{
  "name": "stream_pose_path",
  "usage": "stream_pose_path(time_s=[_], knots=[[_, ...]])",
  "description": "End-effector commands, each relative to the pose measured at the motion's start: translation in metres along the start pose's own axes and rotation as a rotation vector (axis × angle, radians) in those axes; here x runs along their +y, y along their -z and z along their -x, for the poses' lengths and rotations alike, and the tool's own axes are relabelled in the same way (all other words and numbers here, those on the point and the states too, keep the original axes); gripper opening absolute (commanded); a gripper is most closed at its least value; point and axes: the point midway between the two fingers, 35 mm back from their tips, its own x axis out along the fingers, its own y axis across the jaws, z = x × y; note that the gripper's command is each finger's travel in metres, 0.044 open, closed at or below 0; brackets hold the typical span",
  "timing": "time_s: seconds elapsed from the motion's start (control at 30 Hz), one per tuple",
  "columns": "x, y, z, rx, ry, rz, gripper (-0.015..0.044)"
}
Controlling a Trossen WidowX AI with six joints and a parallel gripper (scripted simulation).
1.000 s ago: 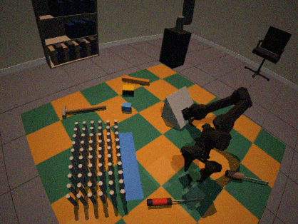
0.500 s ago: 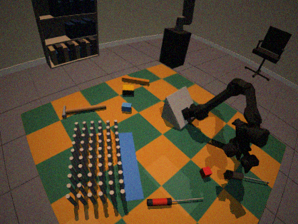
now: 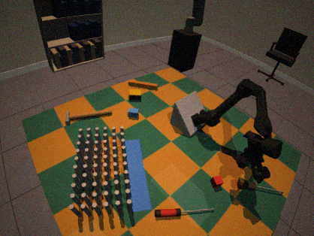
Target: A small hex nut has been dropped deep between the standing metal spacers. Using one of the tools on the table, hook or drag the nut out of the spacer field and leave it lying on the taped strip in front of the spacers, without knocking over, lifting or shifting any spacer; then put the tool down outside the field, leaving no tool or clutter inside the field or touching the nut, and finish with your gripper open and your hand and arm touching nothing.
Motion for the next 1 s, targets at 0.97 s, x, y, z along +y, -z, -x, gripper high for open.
stream_pose_path(time_s=[0.97], knots=[[-0.0034,-0.0028,-0.024,0.007,0.117,-0.075,0.028]])
